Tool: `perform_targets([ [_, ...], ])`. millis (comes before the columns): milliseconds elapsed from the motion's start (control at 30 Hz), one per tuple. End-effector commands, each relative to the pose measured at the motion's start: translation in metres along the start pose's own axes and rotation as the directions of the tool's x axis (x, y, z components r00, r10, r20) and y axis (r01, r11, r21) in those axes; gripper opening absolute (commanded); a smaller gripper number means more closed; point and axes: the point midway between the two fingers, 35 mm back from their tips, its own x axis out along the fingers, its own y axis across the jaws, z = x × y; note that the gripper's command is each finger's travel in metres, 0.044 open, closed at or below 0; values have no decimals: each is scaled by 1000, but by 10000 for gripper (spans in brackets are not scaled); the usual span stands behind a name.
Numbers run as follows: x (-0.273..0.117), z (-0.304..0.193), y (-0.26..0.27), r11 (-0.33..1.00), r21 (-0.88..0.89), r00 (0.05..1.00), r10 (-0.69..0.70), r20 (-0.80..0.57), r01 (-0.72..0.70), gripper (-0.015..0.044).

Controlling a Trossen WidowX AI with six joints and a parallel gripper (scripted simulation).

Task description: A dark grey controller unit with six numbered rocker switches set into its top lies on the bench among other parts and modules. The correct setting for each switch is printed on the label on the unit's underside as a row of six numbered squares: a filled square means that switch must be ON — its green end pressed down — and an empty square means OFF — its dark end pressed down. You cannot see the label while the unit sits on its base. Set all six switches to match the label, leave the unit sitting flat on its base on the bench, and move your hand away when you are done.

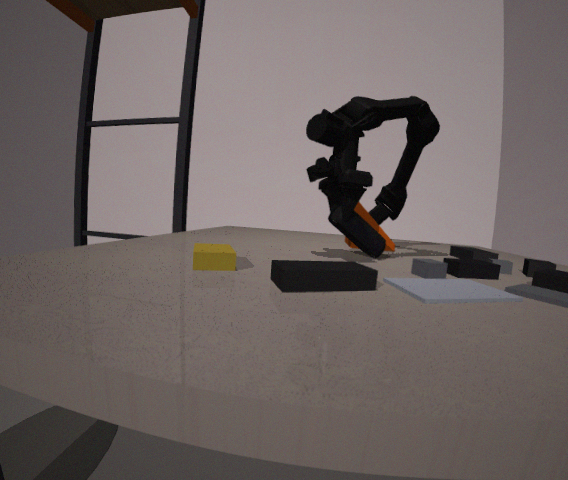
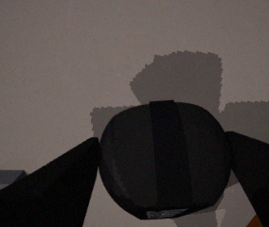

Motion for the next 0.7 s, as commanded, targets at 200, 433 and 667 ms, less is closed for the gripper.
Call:
perform_targets([
  [200, 15, 0, -1, 1000, 6, 1000, -17, -25, 17, 338],
  [433, 20, 3, -1, 1000, 6, 1000, -17, -25, 17, 338],
  [667, 24, 6, -1, 1000, 6, 1000, -17, -25, 17, 338],
])
